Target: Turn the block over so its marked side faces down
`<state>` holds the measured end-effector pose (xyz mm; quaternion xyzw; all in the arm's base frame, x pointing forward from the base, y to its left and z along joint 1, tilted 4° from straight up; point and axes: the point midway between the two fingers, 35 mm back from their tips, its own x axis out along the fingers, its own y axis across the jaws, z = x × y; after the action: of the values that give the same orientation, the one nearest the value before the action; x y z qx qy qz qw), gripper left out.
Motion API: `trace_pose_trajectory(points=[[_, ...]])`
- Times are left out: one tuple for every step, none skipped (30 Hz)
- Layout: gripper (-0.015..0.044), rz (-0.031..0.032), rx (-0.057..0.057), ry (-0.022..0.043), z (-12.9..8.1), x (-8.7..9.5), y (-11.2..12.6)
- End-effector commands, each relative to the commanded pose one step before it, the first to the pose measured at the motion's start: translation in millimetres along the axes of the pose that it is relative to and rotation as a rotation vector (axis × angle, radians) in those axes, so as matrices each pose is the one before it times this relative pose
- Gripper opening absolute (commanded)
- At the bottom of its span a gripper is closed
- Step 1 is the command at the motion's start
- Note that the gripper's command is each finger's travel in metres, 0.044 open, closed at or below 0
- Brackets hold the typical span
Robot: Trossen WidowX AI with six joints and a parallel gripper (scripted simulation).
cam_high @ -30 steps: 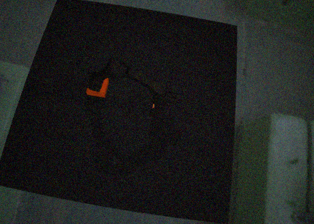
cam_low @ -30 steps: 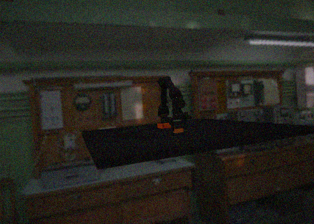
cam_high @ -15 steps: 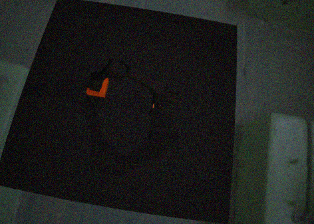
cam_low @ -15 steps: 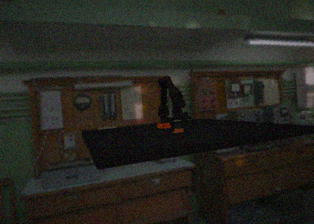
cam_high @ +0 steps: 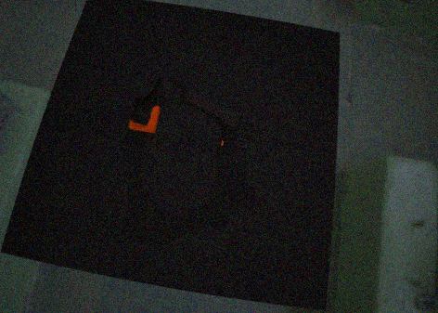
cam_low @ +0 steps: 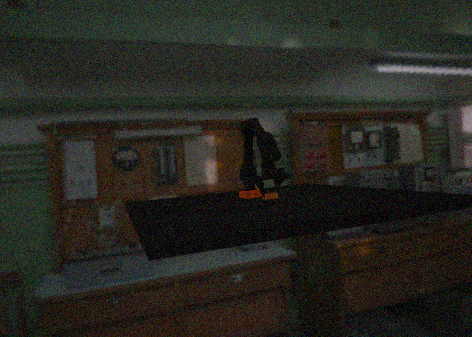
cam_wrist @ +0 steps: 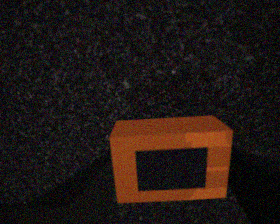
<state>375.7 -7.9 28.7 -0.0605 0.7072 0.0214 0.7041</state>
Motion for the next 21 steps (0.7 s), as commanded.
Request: trace_pose_trajectory(points=[[0.0, -0.00199, 0.0008, -0.01168, 0.85, -3.73, -0.3], [0.0, 0.00058, 0.0005, -0.01229, 0.33, 0.69, -0.03], [0.0, 0.00068, 0.0006, -0.01509, 0.38, 0.82, -0.04], [0.0, 0.00064, 0.0006, -0.0151, 0.34, 0.79, -0.04], [0.0, 0.00061, 0.0005, -0.0151, 0.3, 0.76, -0.04], [0.0, 0.00057, 0.0005, -0.0151, 0.27, 0.73, -0.04], [0.0, 0.00054, 0.0005, -0.0151, 0.23, 0.69, -0.04], [0.0, 0.0005, 0.0004, -0.0151, 0.2, 0.65, -0.04], [0.0, 0.00047, 0.0004, -0.0151, 0.16, 0.62, -0.04], [0.0, 0.00049, 0.0002, -0.01519, 0.15, 0.55, -0.01], [0.0, 0.00046, 0.0001, -0.0152, 0.12, 0.52, -0.01], [0.0, 0.00042, 0.0001, -0.0152, 0.09, 0.48, -0.01], [0.0, 0.00038, 0.0001, -0.0152, 0.05, 0.44, -0.01], [0.0, 0.00035, 0.0, -0.0152, 0.02, 0.4, 0.0], [0.0, 0.00031, 0.0, -0.0152, -0.01, 0.35, 0.0], [0.0, 0.00025, 0.0, -0.01517, -0.04, 0.32, -0.01], [0.0, 0.00021, 0.0, -0.01516, -0.08, 0.28, -0.01], [0.0, 0.00018, -0.0001, -0.01516, -0.1, 0.23, -0.01], [0.0, 0.00014, -0.0001, -0.01516, -0.13, 0.19, 0.0], [0.0, 0.00004, 0.0001, -0.01506, -0.18, 0.16, -0.02], [0.0, 0.00001, 0.0, -0.01507, -0.21, 0.11, -0.02]])
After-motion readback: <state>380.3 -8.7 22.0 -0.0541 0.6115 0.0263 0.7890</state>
